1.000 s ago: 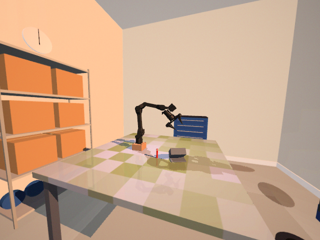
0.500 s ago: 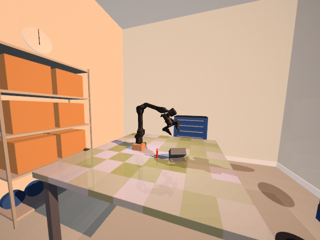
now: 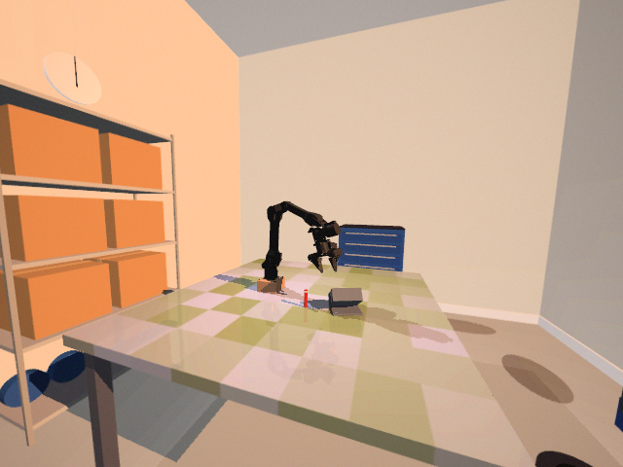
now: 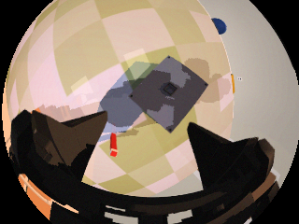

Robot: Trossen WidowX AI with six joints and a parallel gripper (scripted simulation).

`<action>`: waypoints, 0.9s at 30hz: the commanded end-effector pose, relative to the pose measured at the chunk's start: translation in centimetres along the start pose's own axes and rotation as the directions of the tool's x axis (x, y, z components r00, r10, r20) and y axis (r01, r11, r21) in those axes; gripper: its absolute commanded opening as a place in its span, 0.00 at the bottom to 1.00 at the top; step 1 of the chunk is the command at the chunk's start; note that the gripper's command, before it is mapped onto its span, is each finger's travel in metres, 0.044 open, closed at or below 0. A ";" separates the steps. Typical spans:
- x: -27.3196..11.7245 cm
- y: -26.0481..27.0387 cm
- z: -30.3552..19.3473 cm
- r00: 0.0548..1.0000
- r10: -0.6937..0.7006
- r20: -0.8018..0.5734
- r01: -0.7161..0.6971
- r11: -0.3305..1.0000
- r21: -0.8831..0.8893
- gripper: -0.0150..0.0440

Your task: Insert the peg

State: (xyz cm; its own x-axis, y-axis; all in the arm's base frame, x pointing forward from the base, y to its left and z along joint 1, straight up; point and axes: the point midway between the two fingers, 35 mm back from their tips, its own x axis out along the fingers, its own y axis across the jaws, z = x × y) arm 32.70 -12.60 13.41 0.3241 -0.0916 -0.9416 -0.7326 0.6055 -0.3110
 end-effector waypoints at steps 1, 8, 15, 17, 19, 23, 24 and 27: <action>0.9 0.6 -2.0 0.998 0.052 -0.038 -0.049 0.996 0.070 1.00; 1.8 1.7 -5.3 0.987 0.139 -0.086 -0.120 0.973 0.197 1.00; 2.5 3.1 -8.4 0.967 0.227 -0.117 -0.180 0.930 0.320 1.00; 2.6 3.5 -9.2 0.961 0.248 -0.122 -0.192 0.917 0.349 1.00; 2.6 3.8 -10.0 0.955 0.269 -0.126 -0.205 0.903 0.377 1.00; 2.7 4.1 -10.5 0.951 0.283 -0.128 -0.213 0.893 0.396 1.00; 2.7 4.1 -10.5 0.951 0.283 -0.128 -0.213 0.893 0.396 1.00; 3.0 4.1 -10.5 0.951 0.283 -0.128 -0.213 0.893 0.396 1.00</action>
State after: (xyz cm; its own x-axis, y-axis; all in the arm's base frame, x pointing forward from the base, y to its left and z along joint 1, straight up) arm 24.51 -18.60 8.33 0.0330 -0.0189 -0.9993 -0.4932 0.8693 -0.0327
